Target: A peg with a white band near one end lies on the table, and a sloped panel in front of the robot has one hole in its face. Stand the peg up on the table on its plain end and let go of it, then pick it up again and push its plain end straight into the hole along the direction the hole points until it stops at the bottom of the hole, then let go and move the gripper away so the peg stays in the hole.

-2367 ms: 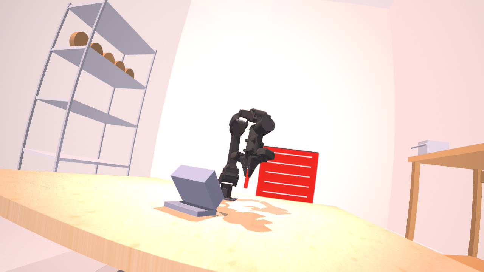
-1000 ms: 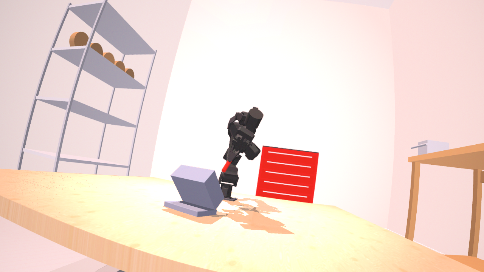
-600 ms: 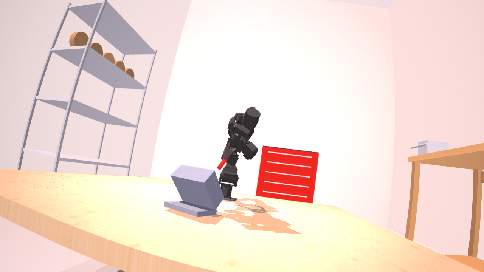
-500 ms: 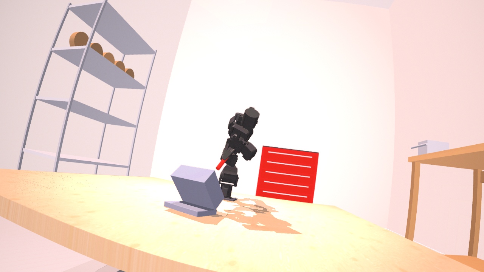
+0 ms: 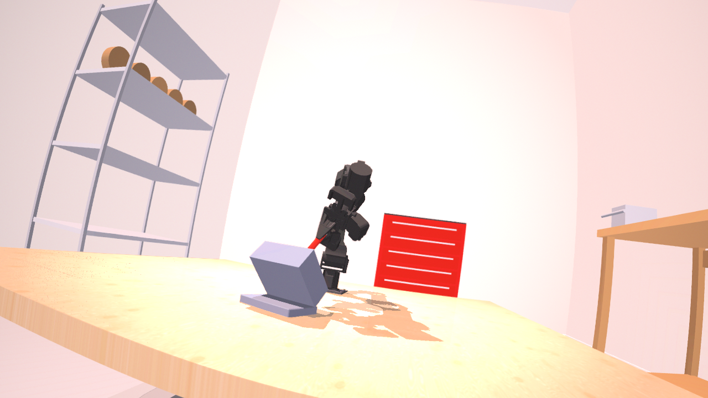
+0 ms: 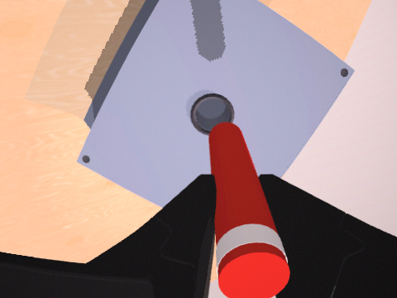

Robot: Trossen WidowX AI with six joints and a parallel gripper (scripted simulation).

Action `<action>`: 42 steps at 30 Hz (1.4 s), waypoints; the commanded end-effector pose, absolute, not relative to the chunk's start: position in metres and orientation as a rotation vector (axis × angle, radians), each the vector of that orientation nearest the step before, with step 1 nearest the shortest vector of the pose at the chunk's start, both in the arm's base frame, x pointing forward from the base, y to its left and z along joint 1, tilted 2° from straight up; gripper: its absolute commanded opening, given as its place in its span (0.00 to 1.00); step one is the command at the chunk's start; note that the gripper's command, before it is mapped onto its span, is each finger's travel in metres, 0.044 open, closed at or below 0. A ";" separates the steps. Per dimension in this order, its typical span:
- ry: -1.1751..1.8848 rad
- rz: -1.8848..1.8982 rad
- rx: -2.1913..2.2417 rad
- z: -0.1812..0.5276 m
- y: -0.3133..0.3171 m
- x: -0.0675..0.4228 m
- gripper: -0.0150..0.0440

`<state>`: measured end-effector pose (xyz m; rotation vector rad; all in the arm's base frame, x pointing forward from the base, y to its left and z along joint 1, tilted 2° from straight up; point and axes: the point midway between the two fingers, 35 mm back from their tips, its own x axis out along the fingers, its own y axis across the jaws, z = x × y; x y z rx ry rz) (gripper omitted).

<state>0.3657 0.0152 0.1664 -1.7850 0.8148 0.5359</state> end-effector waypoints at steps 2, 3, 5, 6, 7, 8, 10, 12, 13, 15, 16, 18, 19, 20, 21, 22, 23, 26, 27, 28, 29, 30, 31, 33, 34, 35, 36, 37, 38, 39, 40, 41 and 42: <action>0.822 0.533 -1.785 0.157 0.011 0.370 0.25; 0.822 0.533 -1.785 0.157 0.011 0.370 0.25; 0.822 0.530 -1.785 0.156 0.010 0.371 0.25; 0.822 0.528 -1.785 0.156 0.010 0.371 0.25; 0.822 0.527 -1.785 0.155 0.009 0.372 0.25; 0.822 0.525 -1.785 0.155 0.009 0.372 0.25; 0.822 0.525 -1.785 0.155 0.009 0.372 0.25; 0.822 0.525 -1.785 0.154 0.009 0.372 0.25; 0.822 0.525 -1.785 0.154 0.009 0.372 0.25; 0.822 0.524 -1.784 0.154 0.009 0.373 0.25; 0.822 0.524 -1.784 0.153 0.008 0.374 0.25; 0.822 0.523 -1.782 0.152 0.008 0.376 0.25; 0.822 0.523 -1.781 0.151 0.007 0.377 0.25; 0.822 0.522 -1.781 0.150 0.007 0.378 0.25; 0.822 0.522 -1.780 0.149 0.006 0.379 0.25; 0.822 0.522 -1.780 0.148 0.006 0.380 0.25; 0.822 0.521 -1.780 0.148 0.006 0.381 0.25; 0.822 0.521 -1.779 0.145 0.004 0.383 0.25; 0.822 0.521 -1.779 0.144 0.004 0.384 0.25; 0.822 0.521 -1.779 0.143 0.004 0.385 0.25; 0.822 0.521 -1.779 0.142 0.003 0.386 0.25; 0.822 0.521 -1.779 0.141 0.003 0.386 0.25; 0.822 0.520 -1.779 0.140 0.003 0.387 0.25; 0.822 0.520 -1.779 0.138 0.002 0.388 0.25; 0.822 0.518 -1.778 0.140 0.003 0.388 0.25; 0.821 0.516 -1.778 0.141 0.003 0.387 0.25; 0.821 0.514 -1.777 0.142 0.003 0.387 0.25; 0.820 0.512 -1.776 0.143 0.003 0.387 0.25; 0.820 0.512 -1.776 0.143 0.003 0.387 0.25; 0.820 0.512 -1.776 0.143 0.003 0.387 0.25; 0.820 0.512 -1.776 0.143 0.003 0.387 0.25; 0.820 0.512 -1.776 0.143 0.003 0.387 0.25; 0.820 0.512 -1.776 0.143 0.003 0.387 0.25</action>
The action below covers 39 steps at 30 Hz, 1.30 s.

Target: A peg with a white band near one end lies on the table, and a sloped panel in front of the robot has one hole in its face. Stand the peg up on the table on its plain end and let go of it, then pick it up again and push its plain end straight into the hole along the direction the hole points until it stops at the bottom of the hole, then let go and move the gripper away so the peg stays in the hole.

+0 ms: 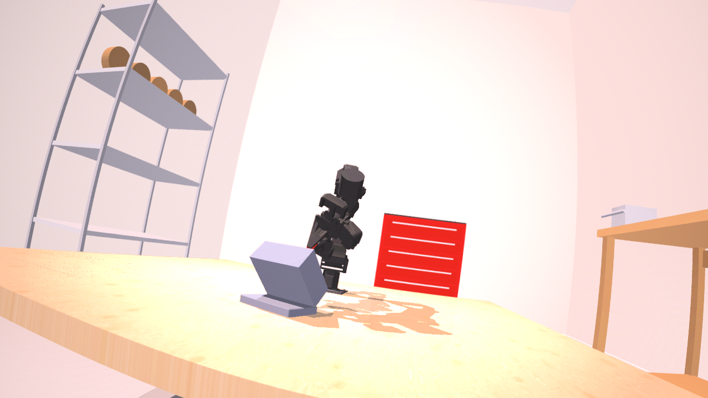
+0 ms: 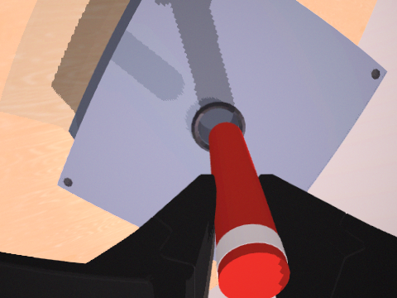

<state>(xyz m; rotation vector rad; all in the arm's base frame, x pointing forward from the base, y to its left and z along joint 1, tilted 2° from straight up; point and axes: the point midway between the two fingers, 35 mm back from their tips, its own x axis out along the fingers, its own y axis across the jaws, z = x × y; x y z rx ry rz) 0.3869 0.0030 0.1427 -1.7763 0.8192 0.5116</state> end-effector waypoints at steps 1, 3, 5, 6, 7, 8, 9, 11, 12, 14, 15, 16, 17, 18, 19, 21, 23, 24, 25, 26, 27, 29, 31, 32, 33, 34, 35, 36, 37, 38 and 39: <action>0.820 0.512 -1.776 0.143 0.003 0.387 0.25; 0.820 0.512 -1.776 0.143 0.003 0.387 0.25; 0.820 0.512 -1.776 0.143 0.003 0.387 0.25; 0.820 0.512 -1.776 0.143 0.003 0.387 0.25; 0.820 0.512 -1.776 0.143 0.003 0.387 0.25; 0.820 0.512 -1.776 0.143 0.003 0.387 0.25; 0.820 0.512 -1.776 0.143 0.003 0.386 0.25; 0.820 0.512 -1.776 0.142 0.003 0.386 0.25; 0.820 0.512 -1.776 0.142 0.003 0.386 0.25; 0.820 0.512 -1.776 0.141 0.003 0.386 0.25; 0.820 0.512 -1.776 0.141 0.003 0.386 0.25; 0.820 0.512 -1.776 0.140 0.003 0.386 0.25; 0.820 0.512 -1.776 0.140 0.003 0.387 0.25; 0.820 0.512 -1.776 0.139 0.003 0.387 0.25; 0.820 0.512 -1.776 0.139 0.003 0.387 0.25; 0.820 0.512 -1.776 0.138 0.003 0.387 0.25; 0.820 0.512 -1.776 0.138 0.002 0.387 0.25; 0.820 0.512 -1.776 0.137 0.002 0.388 0.25; 0.820 0.512 -1.776 0.137 0.002 0.388 0.25; 0.820 0.512 -1.776 0.136 0.002 0.388 0.25; 0.820 0.512 -1.776 0.136 0.002 0.389 0.25; 0.820 0.511 -1.776 0.135 0.002 0.389 0.25; 0.820 0.511 -1.776 0.135 0.001 0.390 0.25; 0.820 0.511 -1.776 0.134 0.001 0.390 0.25; 0.820 0.511 -1.776 0.134 0.001 0.391 0.25; 0.820 0.511 -1.776 0.133 0.001 0.391 0.25; 0.820 0.511 -1.776 0.133 0.001 0.392 0.25; 0.820 0.511 -1.776 0.133 0.001 0.392 0.25; 0.820 0.511 -1.776 0.132 0.001 0.392 0.25; 0.820 0.511 -1.776 0.132 0.001 0.393 0.25; 0.820 0.511 -1.776 0.132 0.000 0.393 0.25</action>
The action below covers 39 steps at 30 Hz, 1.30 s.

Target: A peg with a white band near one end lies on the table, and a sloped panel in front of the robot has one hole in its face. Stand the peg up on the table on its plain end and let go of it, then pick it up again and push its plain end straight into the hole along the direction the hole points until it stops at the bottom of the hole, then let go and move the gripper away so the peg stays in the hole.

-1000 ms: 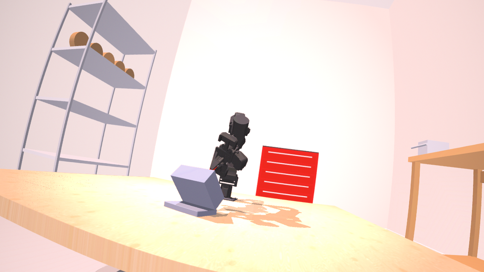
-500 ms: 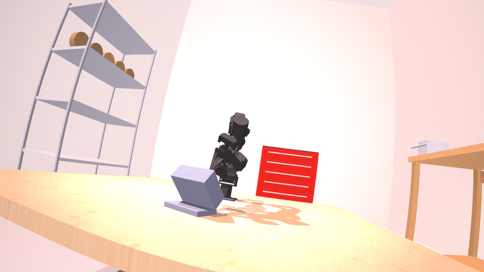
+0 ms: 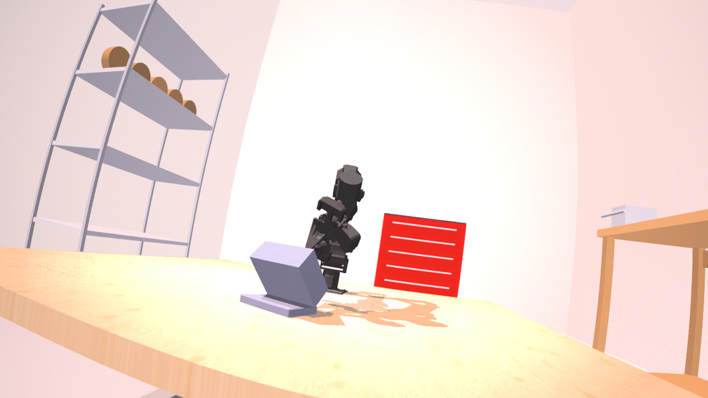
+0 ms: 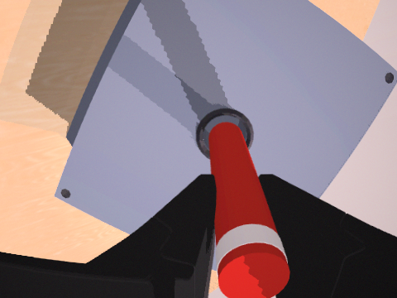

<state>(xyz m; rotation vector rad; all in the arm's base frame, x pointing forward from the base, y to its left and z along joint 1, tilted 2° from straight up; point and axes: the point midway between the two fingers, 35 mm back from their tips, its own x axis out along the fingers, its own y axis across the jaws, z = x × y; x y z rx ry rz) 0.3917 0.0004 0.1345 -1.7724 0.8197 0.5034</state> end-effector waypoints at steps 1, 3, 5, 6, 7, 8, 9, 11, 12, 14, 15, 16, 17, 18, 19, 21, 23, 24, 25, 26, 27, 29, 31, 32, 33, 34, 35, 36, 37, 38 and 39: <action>0.820 0.511 -1.776 0.131 0.000 0.394 0.25; 0.820 0.511 -1.776 0.130 0.000 0.395 0.25; 0.820 0.511 -1.776 0.130 0.000 0.395 0.25; 0.820 0.511 -1.776 0.129 0.000 0.396 0.25; 0.820 0.511 -1.776 0.129 -0.001 0.396 0.25; 0.820 0.511 -1.776 0.128 -0.001 0.397 0.25; 0.820 0.511 -1.776 0.128 -0.001 0.397 0.25; 0.820 0.511 -1.777 0.127 -0.001 0.398 0.25; 0.820 0.511 -1.777 0.126 -0.001 0.399 0.25; 0.819 0.510 -1.777 0.125 -0.002 0.400 0.25; 0.819 0.510 -1.777 0.125 -0.002 0.400 0.25; 0.819 0.510 -1.777 0.124 -0.002 0.401 0.25; 0.819 0.510 -1.777 0.124 -0.002 0.401 0.25; 0.819 0.510 -1.777 0.123 -0.003 0.401 0.25; 0.819 0.510 -1.777 0.123 -0.003 0.402 0.25; 0.819 0.510 -1.777 0.122 -0.003 0.403 0.25; 0.819 0.510 -1.777 0.121 -0.003 0.404 0.25; 0.819 0.510 -1.777 0.121 -0.004 0.404 0.25; 0.819 0.510 -1.777 0.120 -0.004 0.405 0.25; 0.819 0.510 -1.777 0.120 -0.004 0.405 0.25; 0.819 0.510 -1.777 0.119 -0.004 0.406 0.25; 0.819 0.510 -1.777 0.118 -0.005 0.406 0.25; 0.819 0.510 -1.777 0.118 -0.005 0.407 0.25; 0.819 0.510 -1.777 0.117 -0.005 0.407 0.25; 0.819 0.510 -1.777 0.117 -0.005 0.408 0.25; 0.819 0.510 -1.777 0.117 -0.005 0.408 0.25; 0.819 0.510 -1.777 0.117 -0.005 0.408 0.25; 0.819 0.510 -1.777 0.116 -0.005 0.408 0.25; 0.819 0.510 -1.777 0.116 -0.006 0.409 0.25; 0.819 0.510 -1.777 0.116 -0.006 0.409 0.25; 0.819 0.510 -1.777 0.116 -0.006 0.409 0.25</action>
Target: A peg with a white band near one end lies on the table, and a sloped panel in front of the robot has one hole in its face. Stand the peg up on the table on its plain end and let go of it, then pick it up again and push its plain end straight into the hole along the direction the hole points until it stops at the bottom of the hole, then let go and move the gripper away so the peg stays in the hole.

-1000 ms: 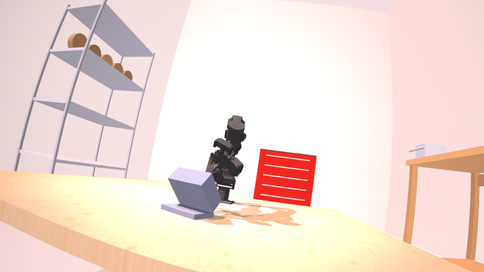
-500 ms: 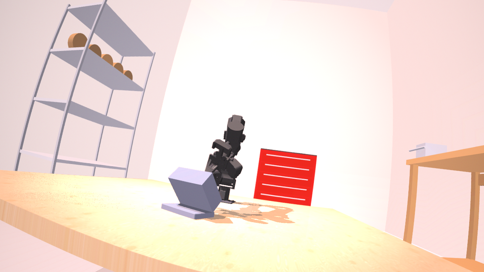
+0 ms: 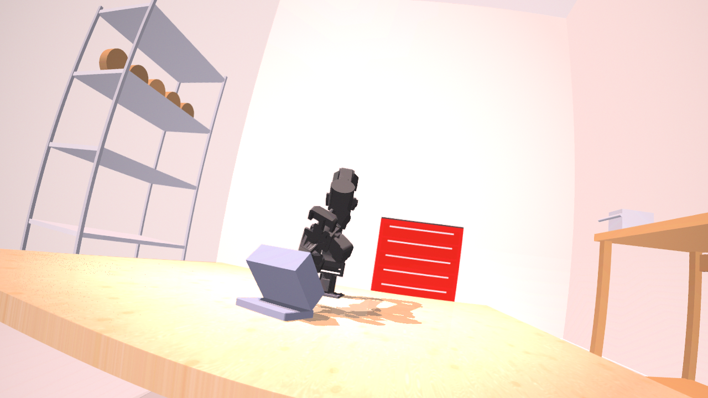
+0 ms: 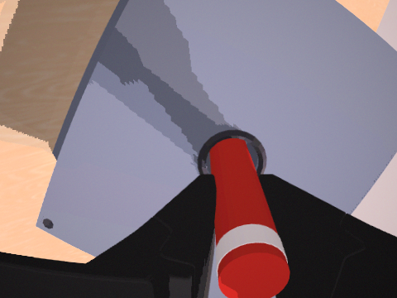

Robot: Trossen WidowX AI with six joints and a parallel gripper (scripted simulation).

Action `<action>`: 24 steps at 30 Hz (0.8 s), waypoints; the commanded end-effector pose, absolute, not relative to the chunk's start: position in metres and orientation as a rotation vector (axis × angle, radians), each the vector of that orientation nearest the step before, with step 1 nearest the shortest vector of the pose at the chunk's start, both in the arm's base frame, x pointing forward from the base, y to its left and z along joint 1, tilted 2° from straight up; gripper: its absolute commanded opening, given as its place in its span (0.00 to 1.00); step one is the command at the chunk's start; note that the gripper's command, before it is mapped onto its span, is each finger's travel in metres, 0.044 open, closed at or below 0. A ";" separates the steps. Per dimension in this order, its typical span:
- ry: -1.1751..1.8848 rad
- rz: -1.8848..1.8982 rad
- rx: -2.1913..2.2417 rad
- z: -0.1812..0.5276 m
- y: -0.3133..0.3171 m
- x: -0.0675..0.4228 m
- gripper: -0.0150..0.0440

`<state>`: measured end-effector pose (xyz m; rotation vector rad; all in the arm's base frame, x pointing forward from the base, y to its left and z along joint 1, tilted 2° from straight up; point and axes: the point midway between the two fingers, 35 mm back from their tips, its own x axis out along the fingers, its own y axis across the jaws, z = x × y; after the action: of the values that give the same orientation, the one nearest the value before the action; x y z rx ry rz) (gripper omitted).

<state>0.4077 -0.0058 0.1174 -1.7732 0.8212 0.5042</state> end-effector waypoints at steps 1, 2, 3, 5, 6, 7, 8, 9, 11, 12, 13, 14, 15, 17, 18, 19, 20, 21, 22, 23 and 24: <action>0.819 0.510 -1.777 0.116 -0.006 0.409 0.25; 0.822 0.505 -1.773 0.117 -0.006 0.408 0.25; 0.822 0.505 -1.773 0.117 -0.006 0.408 0.25; 0.822 0.505 -1.773 0.117 -0.006 0.408 0.25; 0.822 0.505 -1.773 0.117 -0.006 0.408 0.25; 0.822 0.505 -1.773 0.117 -0.006 0.408 0.25; 0.822 0.505 -1.773 0.117 -0.006 0.408 0.25; 0.822 0.505 -1.773 0.117 -0.006 0.408 0.25; 0.822 0.505 -1.773 0.117 -0.006 0.408 0.34; 0.822 0.505 -1.773 0.117 -0.006 0.408 0.39; 0.822 0.505 -1.773 0.117 -0.006 0.408 0.43; 0.822 0.505 -1.773 0.117 -0.006 0.408 0.48; 0.822 0.505 -1.773 0.117 -0.006 0.408 0.52; 0.822 0.505 -1.773 0.117 -0.006 0.408 0.61; 0.822 0.505 -1.773 0.117 -0.006 0.408 0.65; 0.822 0.505 -1.773 0.117 -0.006 0.408 0.70; 0.822 0.505 -1.773 0.117 -0.006 0.408 0.74; 0.822 0.505 -1.773 0.117 -0.006 0.408 0.79; 0.822 0.505 -1.773 0.117 -0.006 0.408 0.83; 0.822 0.505 -1.773 0.118 -0.006 0.407 0.88; 0.822 0.505 -1.773 0.118 -0.005 0.407 0.92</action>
<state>0.4078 -0.0057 0.1174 -1.7733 0.8207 0.5043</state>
